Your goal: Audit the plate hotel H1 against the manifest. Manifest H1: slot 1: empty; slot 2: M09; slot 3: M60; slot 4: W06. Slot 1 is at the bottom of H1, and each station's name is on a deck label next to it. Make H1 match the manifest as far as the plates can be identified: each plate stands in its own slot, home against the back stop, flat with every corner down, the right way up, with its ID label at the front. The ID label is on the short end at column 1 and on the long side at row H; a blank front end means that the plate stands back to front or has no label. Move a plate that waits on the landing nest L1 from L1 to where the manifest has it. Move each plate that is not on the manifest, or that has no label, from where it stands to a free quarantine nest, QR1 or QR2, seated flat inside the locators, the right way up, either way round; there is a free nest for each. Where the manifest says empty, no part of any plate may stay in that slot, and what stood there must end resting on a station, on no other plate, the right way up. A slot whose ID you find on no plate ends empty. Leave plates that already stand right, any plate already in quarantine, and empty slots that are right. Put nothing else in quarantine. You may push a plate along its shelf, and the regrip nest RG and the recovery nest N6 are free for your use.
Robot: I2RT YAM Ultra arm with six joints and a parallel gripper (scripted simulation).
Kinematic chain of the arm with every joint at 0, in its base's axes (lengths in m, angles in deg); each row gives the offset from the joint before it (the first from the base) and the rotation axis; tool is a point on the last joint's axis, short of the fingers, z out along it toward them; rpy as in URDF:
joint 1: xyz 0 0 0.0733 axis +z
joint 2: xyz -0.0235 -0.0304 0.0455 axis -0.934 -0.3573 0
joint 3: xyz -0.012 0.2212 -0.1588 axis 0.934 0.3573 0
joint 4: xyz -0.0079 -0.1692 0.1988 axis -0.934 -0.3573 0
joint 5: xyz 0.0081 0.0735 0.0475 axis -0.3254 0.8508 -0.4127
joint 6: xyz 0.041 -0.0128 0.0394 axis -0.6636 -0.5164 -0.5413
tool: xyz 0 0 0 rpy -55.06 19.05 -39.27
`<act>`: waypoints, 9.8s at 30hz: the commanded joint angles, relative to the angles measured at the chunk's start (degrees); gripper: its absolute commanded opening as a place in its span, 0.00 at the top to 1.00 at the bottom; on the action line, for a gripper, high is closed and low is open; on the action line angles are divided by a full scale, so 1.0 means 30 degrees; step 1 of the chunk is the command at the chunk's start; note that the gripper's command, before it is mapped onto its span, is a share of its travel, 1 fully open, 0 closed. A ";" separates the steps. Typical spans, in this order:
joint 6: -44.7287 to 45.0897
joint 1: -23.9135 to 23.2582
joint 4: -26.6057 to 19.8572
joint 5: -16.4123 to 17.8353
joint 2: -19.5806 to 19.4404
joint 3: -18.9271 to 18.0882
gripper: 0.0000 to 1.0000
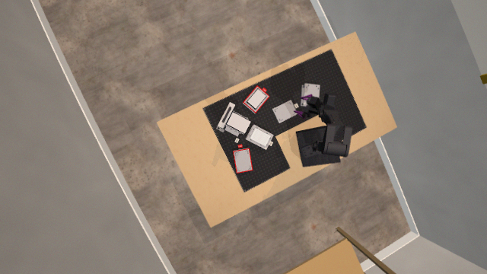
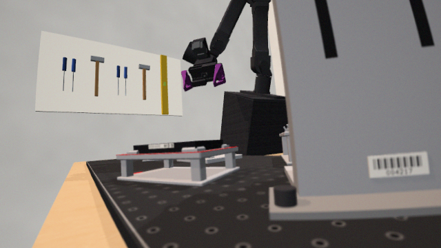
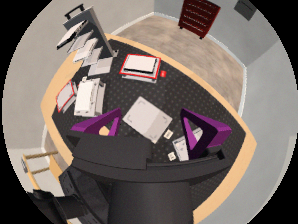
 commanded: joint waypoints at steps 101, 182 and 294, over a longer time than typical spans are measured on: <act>-1.7829 1.7795 0.2522 -1.2888 1.5047 0.4280 0.00; -2.4232 3.1438 1.6073 -2.5007 0.3151 0.5498 0.00; -2.5593 3.4161 2.9800 -2.7405 -1.1771 0.5627 0.00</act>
